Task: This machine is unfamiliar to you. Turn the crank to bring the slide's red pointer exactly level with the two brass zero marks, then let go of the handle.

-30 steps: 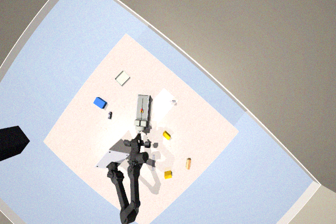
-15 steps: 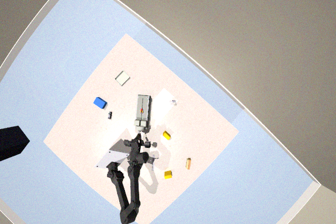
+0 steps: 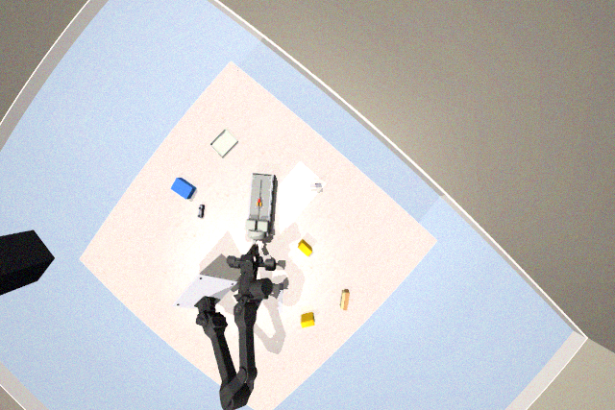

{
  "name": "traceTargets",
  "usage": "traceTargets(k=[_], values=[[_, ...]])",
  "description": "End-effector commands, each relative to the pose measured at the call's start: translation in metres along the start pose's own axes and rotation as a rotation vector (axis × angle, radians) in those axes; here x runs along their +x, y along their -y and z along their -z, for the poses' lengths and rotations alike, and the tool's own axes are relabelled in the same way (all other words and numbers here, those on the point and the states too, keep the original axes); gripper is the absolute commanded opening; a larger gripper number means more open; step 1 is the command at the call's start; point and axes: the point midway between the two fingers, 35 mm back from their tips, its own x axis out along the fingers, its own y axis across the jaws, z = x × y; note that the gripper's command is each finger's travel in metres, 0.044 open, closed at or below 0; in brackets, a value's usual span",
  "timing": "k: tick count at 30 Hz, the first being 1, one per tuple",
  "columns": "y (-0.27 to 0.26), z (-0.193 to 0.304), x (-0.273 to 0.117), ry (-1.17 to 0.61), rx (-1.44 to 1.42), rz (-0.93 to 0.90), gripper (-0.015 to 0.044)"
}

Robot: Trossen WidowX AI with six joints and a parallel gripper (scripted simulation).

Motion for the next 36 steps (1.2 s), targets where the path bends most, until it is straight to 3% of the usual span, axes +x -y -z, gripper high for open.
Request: traceTargets(k=[1, 36], values=[[0.0091, -0.0001, -0.0004, -0.003, 0.009, 0.026, 0.0000], [0.0125, 0.0010, 0.0007, -0.003, 0.009, 0.026, 0.0000]])
